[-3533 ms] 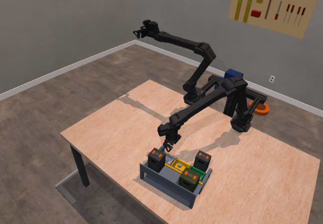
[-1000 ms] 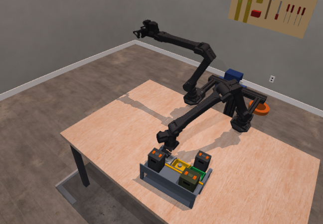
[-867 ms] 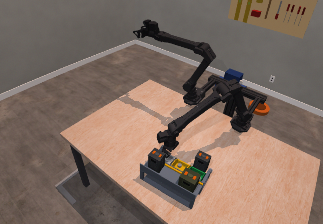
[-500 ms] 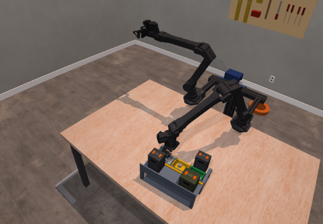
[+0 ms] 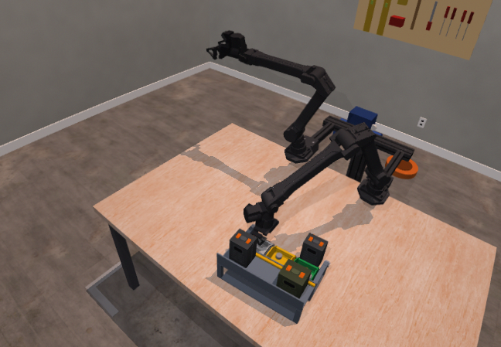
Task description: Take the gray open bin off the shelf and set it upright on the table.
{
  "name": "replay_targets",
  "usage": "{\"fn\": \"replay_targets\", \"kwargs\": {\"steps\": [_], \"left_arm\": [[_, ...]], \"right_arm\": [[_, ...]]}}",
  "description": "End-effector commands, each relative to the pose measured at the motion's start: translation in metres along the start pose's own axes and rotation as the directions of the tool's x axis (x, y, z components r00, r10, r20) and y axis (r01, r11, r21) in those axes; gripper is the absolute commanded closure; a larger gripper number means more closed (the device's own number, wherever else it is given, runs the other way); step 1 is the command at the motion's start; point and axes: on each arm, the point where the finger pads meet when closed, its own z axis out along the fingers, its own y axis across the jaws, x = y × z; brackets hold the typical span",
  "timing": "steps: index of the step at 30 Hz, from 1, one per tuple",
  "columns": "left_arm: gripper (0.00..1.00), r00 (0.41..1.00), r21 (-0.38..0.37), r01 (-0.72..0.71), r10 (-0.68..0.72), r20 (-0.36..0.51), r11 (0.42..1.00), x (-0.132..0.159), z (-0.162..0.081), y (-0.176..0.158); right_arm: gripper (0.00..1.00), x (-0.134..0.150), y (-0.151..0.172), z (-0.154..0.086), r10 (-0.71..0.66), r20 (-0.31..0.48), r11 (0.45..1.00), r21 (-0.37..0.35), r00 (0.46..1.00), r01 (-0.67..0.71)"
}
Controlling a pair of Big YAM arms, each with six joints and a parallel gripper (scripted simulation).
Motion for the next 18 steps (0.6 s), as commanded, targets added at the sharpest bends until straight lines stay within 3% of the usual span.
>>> {"fn": "replay_targets", "kwargs": {"steps": [1,18], "left_arm": [[0.1,1.0,-0.014,-0.007,0.007,0.013,1.0,0.0,-0.0023,0.0078],[0.1,1.0,-0.005,-0.008,0.008,0.008,1.0,0.0025,0.0034,0.0048]], "right_arm": [[0.0,-0.011,-0.0068,-0.0063,0.009,0.03,1.0,0.015,0.999,-0.01],[0.0,-0.011,-0.0068,-0.0063,0.009,0.03,1.0,0.015,0.999,-0.01]]}}
